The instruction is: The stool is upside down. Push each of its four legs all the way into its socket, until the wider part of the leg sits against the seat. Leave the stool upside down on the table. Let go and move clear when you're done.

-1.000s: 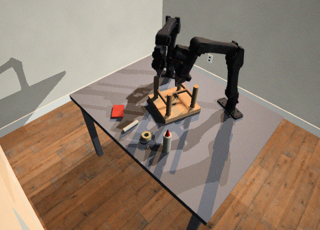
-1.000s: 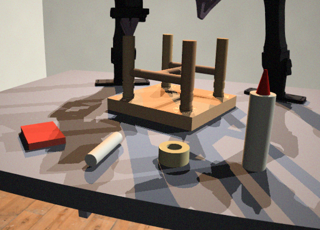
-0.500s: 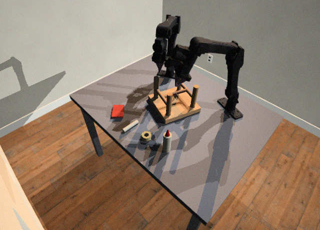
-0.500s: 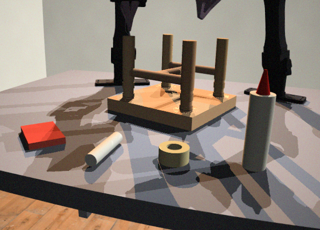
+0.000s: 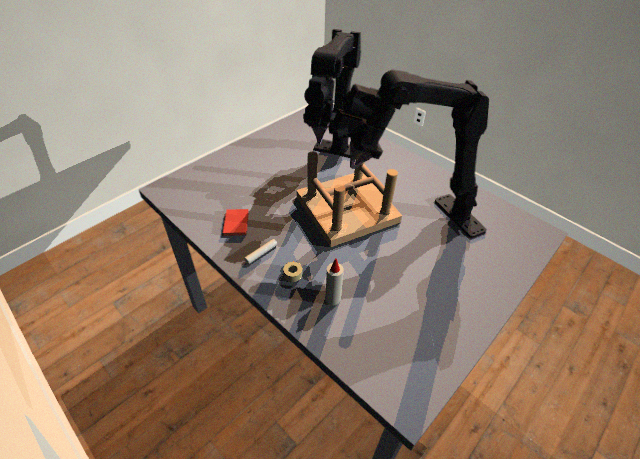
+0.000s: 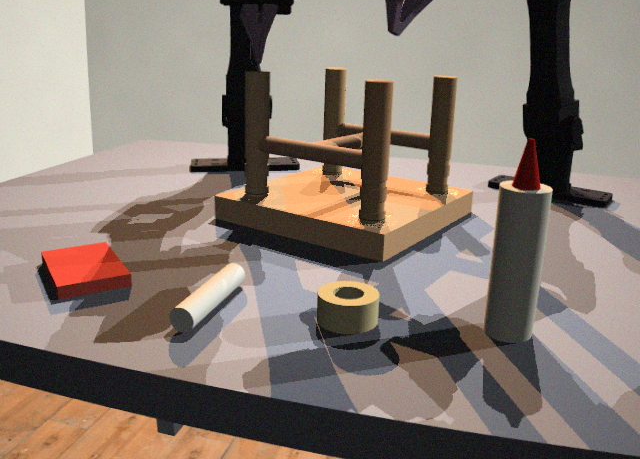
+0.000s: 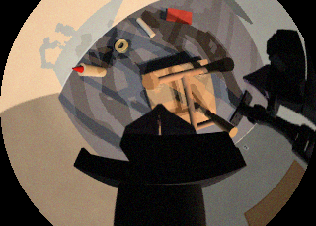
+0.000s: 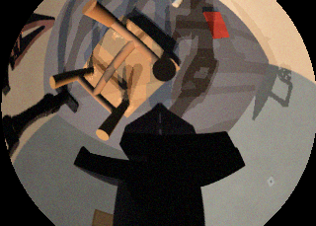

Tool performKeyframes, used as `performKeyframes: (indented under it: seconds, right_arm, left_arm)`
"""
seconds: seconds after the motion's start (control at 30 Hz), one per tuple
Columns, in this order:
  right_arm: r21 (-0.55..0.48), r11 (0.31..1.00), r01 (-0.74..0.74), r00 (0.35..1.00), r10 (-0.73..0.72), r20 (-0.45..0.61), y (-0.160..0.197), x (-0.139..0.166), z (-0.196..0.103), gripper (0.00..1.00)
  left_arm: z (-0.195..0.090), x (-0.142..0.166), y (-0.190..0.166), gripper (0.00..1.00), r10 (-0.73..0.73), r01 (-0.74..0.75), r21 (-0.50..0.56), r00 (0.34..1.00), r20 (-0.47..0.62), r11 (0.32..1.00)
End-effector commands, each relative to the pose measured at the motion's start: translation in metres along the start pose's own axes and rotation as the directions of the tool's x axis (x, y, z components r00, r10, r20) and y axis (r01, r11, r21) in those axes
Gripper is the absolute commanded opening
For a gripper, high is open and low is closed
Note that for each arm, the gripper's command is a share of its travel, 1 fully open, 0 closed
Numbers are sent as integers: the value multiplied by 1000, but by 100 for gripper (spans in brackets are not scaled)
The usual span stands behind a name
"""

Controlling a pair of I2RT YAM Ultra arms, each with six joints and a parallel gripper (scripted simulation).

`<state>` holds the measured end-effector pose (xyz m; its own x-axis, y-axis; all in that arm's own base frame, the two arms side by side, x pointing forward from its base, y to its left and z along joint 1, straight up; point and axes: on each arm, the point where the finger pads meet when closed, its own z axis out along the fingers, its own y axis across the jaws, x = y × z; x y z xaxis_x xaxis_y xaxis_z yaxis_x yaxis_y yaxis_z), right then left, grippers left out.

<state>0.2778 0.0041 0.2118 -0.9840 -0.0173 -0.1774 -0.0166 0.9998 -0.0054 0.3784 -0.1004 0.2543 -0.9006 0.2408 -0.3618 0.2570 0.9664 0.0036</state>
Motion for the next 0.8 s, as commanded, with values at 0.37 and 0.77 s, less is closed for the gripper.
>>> performKeyframes:
  seconds: [0.37,0.77]
  right_arm:
    - [-3,1000,-23,1000,23,0,-5,-22,-13,0]
    - [-2,1000,-31,1000,31,3,-8,-44,-19,0]
  left_arm:
    - [-69,23,-87,0,212,-221,89,972,106,971]
    - [-126,69,-152,0,405,-440,171,891,205,882]
